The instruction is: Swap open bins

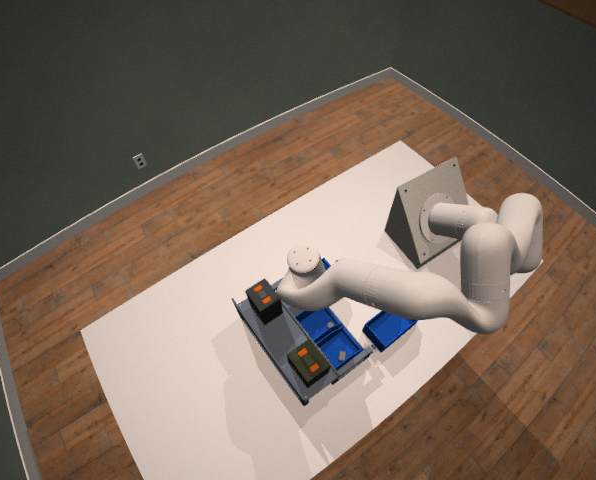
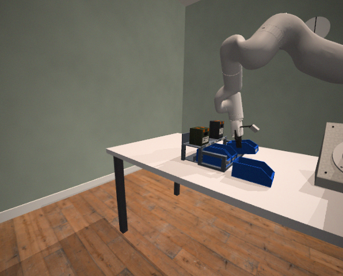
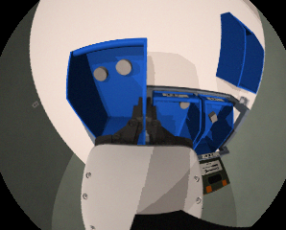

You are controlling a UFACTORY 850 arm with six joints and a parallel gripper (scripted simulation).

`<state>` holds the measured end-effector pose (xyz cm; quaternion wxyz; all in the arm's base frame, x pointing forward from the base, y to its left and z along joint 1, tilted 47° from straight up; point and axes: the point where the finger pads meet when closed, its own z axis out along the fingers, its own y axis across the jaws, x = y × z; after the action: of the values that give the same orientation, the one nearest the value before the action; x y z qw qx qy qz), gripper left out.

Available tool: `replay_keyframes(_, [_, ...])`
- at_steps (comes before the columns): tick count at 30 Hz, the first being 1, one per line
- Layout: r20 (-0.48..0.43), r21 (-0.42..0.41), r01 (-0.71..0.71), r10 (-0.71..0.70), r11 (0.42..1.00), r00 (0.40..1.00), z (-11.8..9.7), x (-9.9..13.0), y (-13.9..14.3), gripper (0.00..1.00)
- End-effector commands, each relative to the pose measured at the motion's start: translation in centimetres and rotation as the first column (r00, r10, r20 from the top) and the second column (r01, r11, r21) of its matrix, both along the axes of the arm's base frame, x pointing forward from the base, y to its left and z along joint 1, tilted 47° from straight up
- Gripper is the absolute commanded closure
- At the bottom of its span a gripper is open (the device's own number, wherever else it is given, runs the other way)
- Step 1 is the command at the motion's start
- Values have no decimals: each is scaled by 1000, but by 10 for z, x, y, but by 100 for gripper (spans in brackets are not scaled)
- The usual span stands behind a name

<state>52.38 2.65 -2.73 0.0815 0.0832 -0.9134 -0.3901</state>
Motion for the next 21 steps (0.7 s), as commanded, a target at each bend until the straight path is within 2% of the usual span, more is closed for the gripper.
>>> replay_keyframes(1, [2, 0, 1, -1, 1000, 1000, -2, 1, 2, 100])
replay_keyframes(21, [2, -1, 2, -2, 1000, 1000, -7, 1, 7, 100])
